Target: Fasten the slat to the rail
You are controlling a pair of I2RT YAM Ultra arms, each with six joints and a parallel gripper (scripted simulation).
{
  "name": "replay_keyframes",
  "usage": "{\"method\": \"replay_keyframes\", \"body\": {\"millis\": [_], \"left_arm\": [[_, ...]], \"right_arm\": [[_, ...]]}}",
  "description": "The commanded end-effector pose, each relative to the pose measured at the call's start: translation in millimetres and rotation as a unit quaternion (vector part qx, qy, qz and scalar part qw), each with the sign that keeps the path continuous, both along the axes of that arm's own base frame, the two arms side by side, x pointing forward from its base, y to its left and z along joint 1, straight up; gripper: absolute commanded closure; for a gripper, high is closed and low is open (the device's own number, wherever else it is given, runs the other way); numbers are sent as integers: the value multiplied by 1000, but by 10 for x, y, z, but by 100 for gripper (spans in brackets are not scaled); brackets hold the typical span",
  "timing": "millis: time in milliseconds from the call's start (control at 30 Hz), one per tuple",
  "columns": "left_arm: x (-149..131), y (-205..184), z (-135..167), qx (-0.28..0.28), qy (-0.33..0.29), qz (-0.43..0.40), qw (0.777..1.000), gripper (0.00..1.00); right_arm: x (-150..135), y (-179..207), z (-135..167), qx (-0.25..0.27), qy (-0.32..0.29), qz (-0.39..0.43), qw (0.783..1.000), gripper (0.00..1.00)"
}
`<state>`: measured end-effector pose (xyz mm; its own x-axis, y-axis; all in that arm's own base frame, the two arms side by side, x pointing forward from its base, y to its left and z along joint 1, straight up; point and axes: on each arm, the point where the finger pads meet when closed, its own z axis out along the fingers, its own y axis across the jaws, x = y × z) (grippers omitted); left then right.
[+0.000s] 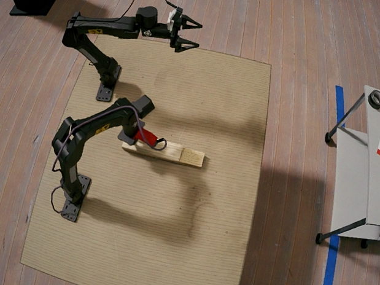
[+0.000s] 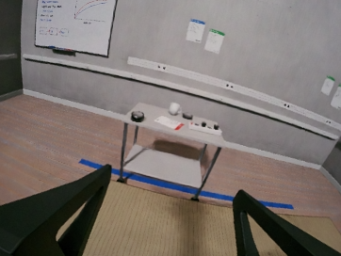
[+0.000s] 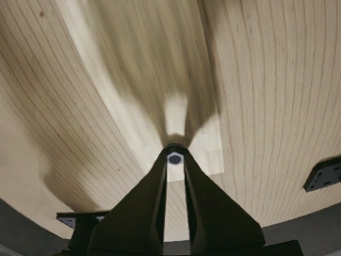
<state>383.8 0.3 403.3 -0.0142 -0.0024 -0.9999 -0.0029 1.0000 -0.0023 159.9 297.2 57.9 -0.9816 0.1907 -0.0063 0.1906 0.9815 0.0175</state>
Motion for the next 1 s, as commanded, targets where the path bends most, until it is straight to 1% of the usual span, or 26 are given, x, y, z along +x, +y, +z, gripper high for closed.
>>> {"method": "replay_keyframes", "body": {"millis": [0,233,467,533,967], "left_arm": [[-32,7,85,1,-13,-1,1000,0],[-32,7,85,1,-13,-1,1000,0],[-32,7,85,1,-13,-1,1000,0],[-32,7,85,1,-13,-1,1000,0],[-32,7,85,1,-13,-1,1000,0]], "right_arm": [[-12,-14,-102,-2,3,-44,999,88],[-12,-15,-103,-1,4,-113,994,88],[-12,-15,-103,-1,5,-182,983,88],[-12,-15,-103,-1,5,-182,983,88],[-12,-15,-103,0,6,-301,954,88]]}}
